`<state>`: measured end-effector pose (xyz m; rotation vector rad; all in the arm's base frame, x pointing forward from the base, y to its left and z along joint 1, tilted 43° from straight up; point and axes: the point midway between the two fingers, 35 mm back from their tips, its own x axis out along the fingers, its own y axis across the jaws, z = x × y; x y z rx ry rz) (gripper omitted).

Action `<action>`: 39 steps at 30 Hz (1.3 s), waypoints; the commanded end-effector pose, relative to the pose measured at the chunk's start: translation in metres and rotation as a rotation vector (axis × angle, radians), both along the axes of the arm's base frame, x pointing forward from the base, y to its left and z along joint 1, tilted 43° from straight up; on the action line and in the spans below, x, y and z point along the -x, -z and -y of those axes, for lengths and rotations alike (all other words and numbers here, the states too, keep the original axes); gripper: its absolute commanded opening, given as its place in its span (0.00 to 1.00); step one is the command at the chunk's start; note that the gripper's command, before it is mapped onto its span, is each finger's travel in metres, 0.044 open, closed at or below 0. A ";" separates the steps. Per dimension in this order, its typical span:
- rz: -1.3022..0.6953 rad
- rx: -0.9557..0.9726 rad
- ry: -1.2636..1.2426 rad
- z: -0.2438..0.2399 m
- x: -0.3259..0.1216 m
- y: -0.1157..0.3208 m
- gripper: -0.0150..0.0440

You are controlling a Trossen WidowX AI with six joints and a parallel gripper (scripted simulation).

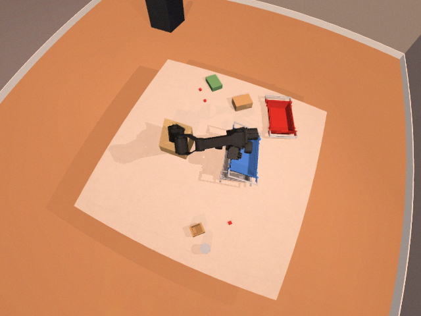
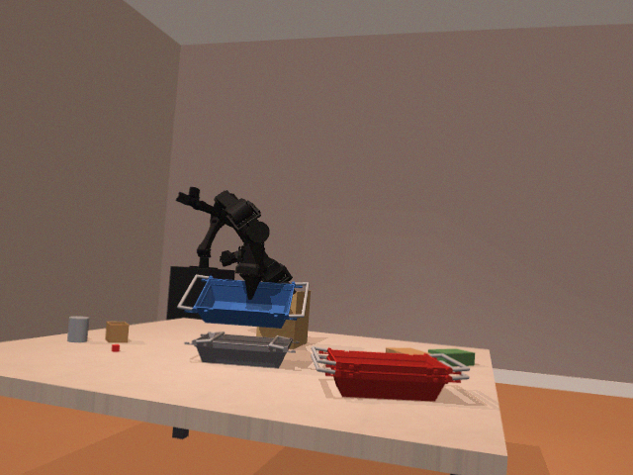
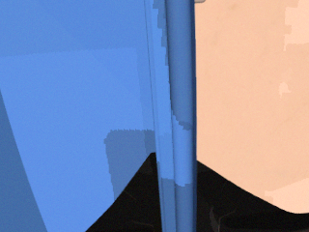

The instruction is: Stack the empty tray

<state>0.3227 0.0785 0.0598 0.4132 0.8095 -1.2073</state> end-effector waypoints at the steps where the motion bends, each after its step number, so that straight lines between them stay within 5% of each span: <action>1: 0.008 -0.001 -0.014 0.002 -0.003 0.004 0.25; 39: 0.009 0.003 -0.013 0.036 0.003 0.034 0.25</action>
